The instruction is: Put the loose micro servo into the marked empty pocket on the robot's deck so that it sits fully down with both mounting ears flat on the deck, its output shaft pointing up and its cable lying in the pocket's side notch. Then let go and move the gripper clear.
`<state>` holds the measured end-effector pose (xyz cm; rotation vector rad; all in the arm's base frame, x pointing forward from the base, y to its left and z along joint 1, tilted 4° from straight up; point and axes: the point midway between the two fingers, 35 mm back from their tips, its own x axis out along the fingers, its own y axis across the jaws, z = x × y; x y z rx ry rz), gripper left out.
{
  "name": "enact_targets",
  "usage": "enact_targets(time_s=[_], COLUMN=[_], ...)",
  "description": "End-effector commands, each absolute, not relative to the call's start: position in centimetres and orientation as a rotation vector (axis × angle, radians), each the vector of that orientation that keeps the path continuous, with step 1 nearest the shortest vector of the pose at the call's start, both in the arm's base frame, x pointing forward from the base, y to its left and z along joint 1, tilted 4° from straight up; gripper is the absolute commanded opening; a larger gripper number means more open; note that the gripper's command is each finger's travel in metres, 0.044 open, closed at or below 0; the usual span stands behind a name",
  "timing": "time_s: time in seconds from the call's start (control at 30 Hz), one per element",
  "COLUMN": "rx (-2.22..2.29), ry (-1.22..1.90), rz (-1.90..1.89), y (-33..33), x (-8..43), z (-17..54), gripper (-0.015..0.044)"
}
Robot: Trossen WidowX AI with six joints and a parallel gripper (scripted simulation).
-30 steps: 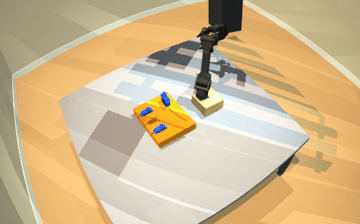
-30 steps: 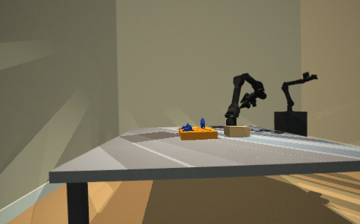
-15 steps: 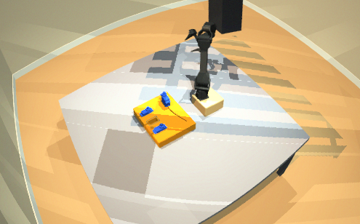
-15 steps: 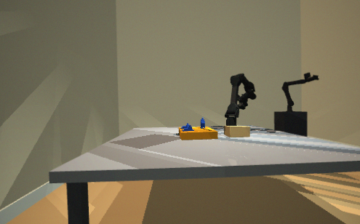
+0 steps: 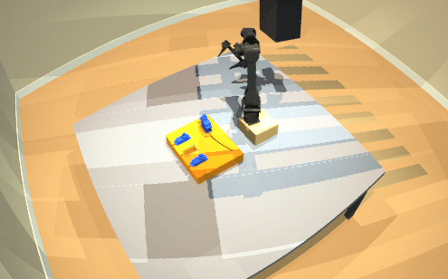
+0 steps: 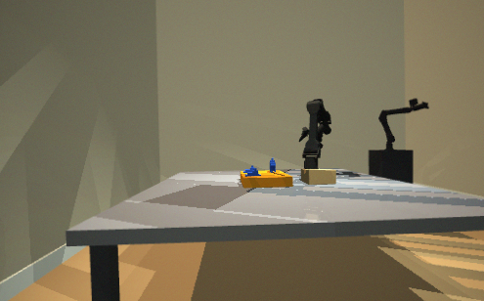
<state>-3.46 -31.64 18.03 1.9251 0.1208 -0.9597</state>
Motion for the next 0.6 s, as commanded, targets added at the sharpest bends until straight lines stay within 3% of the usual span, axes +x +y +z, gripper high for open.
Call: enact_targets(time_s=[0.0,0.57], rx=[1.857,1.481], ry=[0.219,0.642], rz=[-0.936,-0.744], y=[-31.3,-29.3], x=[-1.9,5.4], z=[17.6,16.2], gripper=[0.0440,0.0440])
